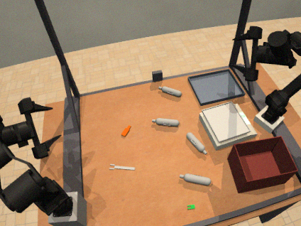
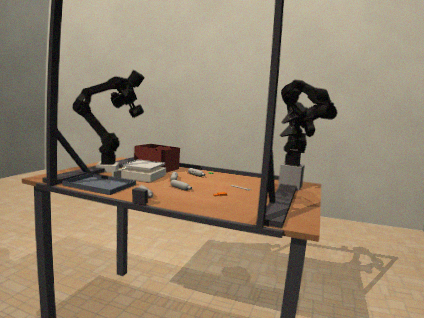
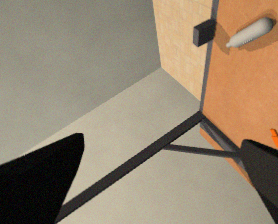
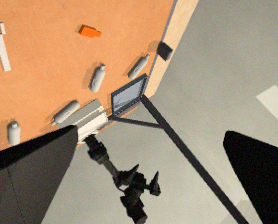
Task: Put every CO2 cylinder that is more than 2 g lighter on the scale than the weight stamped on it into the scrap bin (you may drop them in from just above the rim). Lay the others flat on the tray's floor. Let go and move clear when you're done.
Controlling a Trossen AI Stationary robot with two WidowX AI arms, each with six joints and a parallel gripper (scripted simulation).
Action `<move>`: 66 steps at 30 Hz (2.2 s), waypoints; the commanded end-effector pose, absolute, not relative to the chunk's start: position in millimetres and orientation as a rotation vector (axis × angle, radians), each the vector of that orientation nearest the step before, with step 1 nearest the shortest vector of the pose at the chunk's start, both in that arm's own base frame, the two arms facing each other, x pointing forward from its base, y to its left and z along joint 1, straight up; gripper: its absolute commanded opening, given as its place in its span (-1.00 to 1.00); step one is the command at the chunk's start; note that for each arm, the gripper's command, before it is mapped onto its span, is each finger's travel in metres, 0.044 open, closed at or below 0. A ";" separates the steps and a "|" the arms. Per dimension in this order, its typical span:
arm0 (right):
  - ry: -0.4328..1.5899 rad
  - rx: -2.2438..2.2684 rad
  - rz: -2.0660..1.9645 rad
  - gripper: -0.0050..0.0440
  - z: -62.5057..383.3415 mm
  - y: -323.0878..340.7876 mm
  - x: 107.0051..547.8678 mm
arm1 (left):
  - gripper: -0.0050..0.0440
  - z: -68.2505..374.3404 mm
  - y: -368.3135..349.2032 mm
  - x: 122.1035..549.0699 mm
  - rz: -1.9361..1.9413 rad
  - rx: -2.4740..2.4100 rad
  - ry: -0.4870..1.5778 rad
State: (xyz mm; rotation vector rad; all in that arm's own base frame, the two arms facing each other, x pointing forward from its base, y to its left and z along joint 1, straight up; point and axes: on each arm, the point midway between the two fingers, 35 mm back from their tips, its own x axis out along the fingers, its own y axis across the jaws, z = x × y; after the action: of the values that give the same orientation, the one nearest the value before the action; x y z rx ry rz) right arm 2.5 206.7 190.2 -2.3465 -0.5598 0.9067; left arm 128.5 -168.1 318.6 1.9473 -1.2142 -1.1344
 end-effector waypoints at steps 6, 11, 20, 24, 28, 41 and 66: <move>-0.560 -2.333 0.910 1.00 192.9 207.3 2.0 | 1.00 322.8 -168.0 127.9 -1.121 1.954 -1.222; -0.560 -2.333 0.910 1.00 192.9 207.3 2.0 | 1.00 322.8 -168.0 127.9 -1.121 1.954 -1.222; -0.558 -2.326 0.905 1.00 192.4 205.6 4.0 | 1.00 318.2 -167.6 129.3 -1.129 1.948 -1.214; -0.545 -2.279 0.881 1.00 194.4 199.9 12.0 | 1.00 313.4 -166.4 131.7 -1.126 1.940 -1.175; -0.519 -2.156 0.831 1.00 200.9 187.2 28.9 | 1.00 306.1 -165.6 135.0 -1.121 1.909 -1.090; -0.447 -1.793 0.691 1.00 217.8 151.7 77.3 | 1.00 278.1 -161.4 150.7 -1.078 1.770 -0.752; -0.218 -1.482 0.642 1.00 192.5 107.9 118.5 | 1.00 207.0 -154.4 198.5 -0.894 1.314 0.040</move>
State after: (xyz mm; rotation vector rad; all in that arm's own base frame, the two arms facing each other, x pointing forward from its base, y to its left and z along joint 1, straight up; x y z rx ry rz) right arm 113.4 111.0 197.2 -1.5262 -0.2336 0.6164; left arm 189.7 -153.7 215.3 1.3876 -0.0780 -0.9471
